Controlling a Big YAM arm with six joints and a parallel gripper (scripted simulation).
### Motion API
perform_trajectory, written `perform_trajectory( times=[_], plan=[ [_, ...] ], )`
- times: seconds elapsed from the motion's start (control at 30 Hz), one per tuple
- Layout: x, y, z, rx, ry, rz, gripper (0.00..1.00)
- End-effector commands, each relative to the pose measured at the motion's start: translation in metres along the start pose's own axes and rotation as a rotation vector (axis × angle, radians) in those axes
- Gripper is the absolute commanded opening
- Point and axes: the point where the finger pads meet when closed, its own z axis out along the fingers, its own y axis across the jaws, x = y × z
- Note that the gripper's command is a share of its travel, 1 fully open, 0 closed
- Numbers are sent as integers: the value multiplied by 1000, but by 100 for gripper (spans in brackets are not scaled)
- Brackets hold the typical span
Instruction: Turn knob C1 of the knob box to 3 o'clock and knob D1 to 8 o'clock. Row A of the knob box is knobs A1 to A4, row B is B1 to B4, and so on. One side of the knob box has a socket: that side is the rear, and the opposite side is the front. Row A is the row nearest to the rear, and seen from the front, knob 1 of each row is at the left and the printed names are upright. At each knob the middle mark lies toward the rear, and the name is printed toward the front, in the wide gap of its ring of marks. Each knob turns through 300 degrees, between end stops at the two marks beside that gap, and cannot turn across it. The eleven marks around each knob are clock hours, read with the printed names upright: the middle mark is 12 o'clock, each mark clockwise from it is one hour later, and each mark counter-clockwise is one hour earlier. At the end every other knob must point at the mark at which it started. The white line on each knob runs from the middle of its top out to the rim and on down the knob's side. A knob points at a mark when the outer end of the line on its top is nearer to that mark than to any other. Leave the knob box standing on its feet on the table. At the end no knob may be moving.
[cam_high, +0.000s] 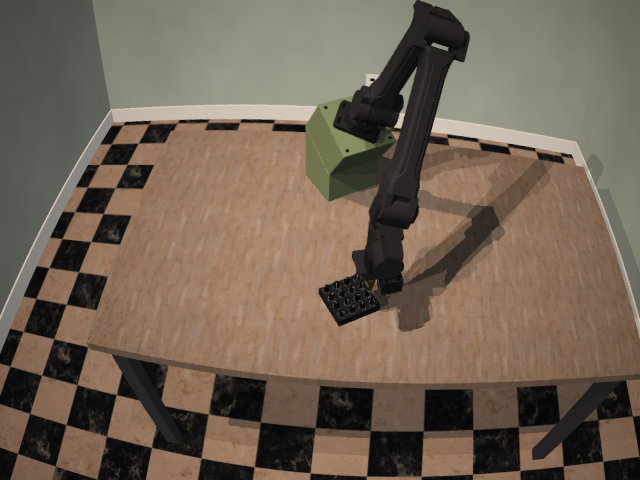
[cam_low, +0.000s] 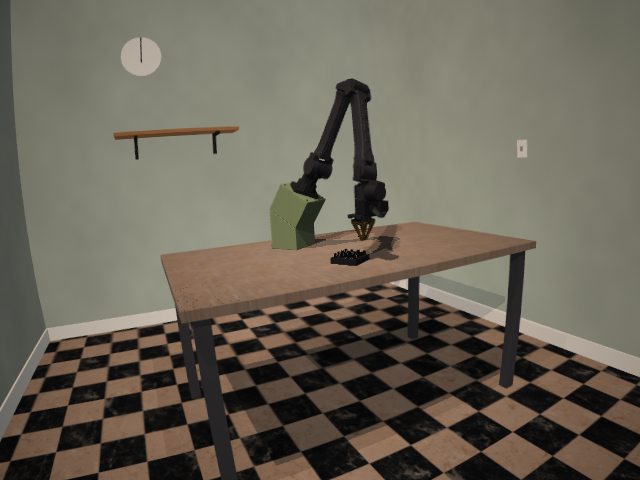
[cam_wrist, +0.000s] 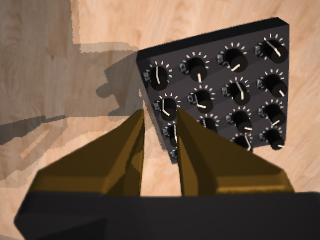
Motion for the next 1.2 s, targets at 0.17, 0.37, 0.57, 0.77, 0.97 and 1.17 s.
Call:
perform_trajectory(
  times=[0.17, 0.37, 0.57, 0.77, 0.97, 1.17],
  plan=[
    [-13, 3, 11, 1, -25, -6, 18],
    [-17, 0, 14, 5, -34, -8, 18],
    [-14, 3, 24, 1, -28, -8, 18],
    [-16, 3, 29, 2, -32, -8, 18],
    [-18, 3, 27, 5, -43, -10, 18],
    [-15, 3, 34, 2, -30, -9, 18]
  ],
)
